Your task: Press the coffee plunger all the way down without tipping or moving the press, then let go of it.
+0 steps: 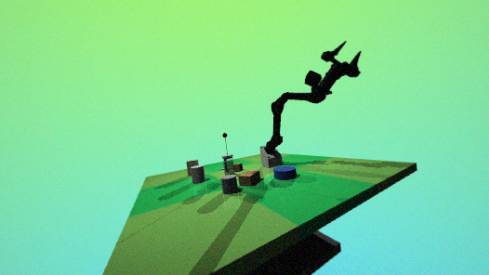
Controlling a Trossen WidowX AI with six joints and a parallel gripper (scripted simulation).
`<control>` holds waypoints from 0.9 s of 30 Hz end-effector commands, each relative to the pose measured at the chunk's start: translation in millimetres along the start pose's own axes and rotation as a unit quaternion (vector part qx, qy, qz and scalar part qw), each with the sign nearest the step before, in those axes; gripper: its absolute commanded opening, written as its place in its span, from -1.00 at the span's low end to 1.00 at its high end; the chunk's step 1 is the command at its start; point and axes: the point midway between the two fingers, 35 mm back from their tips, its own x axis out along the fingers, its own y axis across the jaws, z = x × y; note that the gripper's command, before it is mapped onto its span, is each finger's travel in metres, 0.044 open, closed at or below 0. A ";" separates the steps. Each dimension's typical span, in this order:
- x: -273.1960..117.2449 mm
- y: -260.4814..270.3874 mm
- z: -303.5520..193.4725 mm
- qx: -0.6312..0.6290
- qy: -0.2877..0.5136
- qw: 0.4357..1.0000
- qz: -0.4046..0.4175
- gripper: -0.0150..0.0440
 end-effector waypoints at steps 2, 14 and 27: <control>-1.2 0.3 2.6 -0.010 -0.004 1.000 -0.004 1.00; -49.3 -33.0 81.8 -0.252 -0.089 0.948 -0.176 1.00; -176.6 -2.4 202.6 -0.498 -0.206 0.734 -0.414 1.00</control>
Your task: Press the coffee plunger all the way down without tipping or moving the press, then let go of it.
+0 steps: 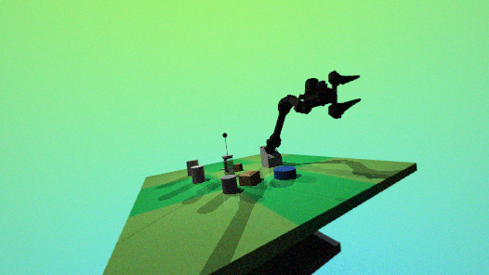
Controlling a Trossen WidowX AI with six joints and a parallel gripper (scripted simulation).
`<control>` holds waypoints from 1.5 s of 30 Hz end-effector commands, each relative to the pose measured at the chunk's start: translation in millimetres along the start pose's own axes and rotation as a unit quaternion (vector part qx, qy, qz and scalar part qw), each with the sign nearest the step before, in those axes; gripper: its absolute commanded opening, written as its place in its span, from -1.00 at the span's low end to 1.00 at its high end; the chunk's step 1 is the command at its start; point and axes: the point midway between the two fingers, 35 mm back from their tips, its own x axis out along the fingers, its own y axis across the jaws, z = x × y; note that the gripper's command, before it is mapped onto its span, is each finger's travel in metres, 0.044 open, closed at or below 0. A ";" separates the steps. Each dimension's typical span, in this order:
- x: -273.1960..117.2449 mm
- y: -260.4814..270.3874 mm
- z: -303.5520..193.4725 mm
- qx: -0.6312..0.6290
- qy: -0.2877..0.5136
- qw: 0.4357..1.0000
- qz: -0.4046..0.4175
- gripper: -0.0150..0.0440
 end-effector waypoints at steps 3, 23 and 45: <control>-33.0 -61.0 46.2 -0.111 -0.028 0.986 -0.125 1.00; -306.1 -154.5 201.5 -0.284 -0.102 0.789 -0.535 1.00; -629.5 -25.9 113.4 -0.220 -0.246 0.619 -0.713 1.00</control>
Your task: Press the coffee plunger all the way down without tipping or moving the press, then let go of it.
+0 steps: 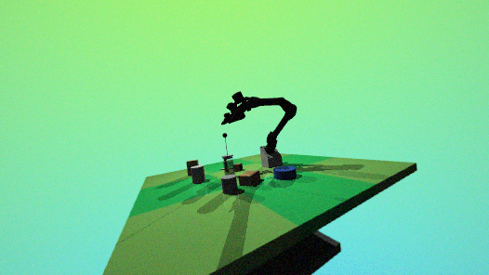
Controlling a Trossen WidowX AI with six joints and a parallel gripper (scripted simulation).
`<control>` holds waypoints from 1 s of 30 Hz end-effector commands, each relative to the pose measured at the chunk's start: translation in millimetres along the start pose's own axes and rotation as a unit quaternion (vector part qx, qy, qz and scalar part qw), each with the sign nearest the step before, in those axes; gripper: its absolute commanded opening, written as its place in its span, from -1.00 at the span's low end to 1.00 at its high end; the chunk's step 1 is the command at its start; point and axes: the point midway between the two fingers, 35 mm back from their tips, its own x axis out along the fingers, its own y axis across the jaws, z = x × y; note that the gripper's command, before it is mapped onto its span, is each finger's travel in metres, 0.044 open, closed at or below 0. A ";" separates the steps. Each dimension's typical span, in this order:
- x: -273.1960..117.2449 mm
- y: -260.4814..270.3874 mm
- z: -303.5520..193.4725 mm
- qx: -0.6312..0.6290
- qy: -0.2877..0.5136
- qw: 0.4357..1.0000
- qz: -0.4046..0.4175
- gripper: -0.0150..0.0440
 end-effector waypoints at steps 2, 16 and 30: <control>-34.2 -34.0 -12.5 0.023 -0.029 0.999 -0.014 1.00; -2.5 -32.4 -63.5 0.023 -0.031 0.999 -0.014 1.00; 17.2 -34.4 -62.0 0.022 -0.029 0.999 -0.015 1.00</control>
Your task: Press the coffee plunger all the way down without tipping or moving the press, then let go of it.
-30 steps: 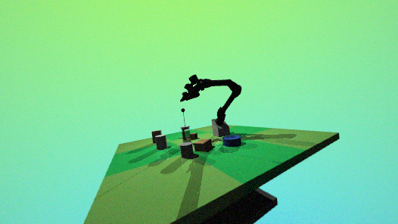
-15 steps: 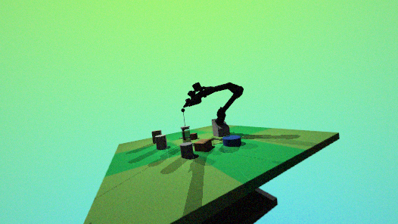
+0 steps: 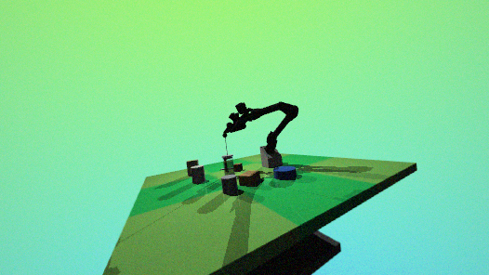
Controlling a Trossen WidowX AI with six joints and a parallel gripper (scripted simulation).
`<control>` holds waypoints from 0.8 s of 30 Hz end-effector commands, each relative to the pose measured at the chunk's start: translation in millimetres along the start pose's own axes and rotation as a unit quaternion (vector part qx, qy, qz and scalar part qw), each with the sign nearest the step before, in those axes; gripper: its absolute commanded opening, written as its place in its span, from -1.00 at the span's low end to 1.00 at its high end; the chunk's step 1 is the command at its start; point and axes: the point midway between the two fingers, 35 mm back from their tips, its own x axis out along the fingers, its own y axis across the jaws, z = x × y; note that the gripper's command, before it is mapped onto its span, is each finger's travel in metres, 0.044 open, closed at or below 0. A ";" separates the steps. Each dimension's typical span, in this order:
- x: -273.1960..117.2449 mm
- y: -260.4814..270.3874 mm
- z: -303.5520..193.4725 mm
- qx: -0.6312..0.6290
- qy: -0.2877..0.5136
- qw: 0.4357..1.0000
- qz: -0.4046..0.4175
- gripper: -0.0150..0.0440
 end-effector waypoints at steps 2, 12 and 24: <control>7.8 -1.3 -0.9 0.003 0.001 1.000 -0.002 1.00; 23.8 0.1 -0.8 0.004 -0.002 1.000 0.000 1.00; 24.9 0.3 -0.8 0.004 -0.002 1.000 0.000 0.11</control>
